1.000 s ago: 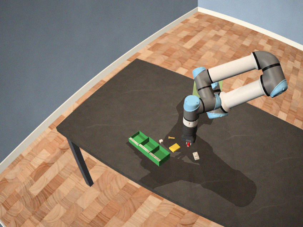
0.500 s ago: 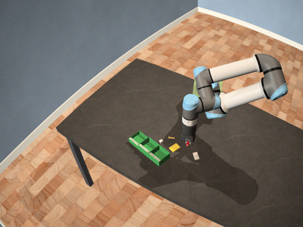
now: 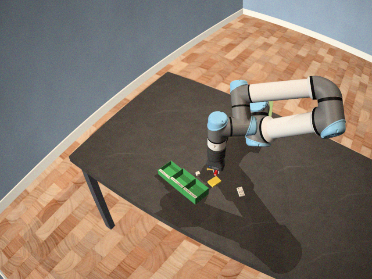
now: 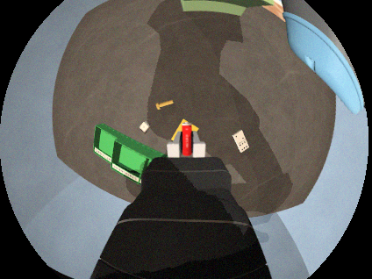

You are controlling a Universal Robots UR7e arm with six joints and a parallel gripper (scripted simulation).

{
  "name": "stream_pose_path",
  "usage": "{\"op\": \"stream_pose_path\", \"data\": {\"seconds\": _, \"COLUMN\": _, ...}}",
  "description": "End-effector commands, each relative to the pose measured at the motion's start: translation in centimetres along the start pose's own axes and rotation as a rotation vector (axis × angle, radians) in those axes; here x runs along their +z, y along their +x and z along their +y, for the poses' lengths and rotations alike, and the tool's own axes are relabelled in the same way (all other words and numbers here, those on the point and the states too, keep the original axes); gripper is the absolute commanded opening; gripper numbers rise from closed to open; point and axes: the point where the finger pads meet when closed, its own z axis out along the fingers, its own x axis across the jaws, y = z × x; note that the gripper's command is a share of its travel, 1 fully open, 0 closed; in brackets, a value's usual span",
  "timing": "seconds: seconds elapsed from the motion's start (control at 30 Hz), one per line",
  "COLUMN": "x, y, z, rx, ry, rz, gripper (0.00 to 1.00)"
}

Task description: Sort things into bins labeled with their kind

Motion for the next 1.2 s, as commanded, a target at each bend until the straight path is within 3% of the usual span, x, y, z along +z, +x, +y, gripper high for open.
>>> {"op": "stream_pose_path", "data": {"seconds": 0.0, "x": 0.4, "y": -2.9, "z": 0.5, "rx": -0.002, "ry": -0.002, "rz": 0.008, "gripper": 0.31}}
{"op": "stream_pose_path", "data": {"seconds": 0.53, "x": 0.5, "y": -11.9, "z": 1.3, "rx": -0.002, "ry": -0.002, "rz": 0.008, "gripper": 0.31}}
{"op": "stream_pose_path", "data": {"seconds": 0.77, "x": 0.5, "y": -13.3, "z": 1.4, "rx": -0.002, "ry": -0.002, "rz": 0.008, "gripper": 0.31}}
{"op": "stream_pose_path", "data": {"seconds": 1.1, "x": 0.6, "y": -19.3, "z": 1.9, "rx": 0.343, "ry": -0.004, "rz": 0.01, "gripper": 0.31}}
{"op": "stream_pose_path", "data": {"seconds": 1.17, "x": 0.6, "y": -19.3, "z": 1.9, "rx": 0.343, "ry": -0.004, "rz": 0.01, "gripper": 0.31}}
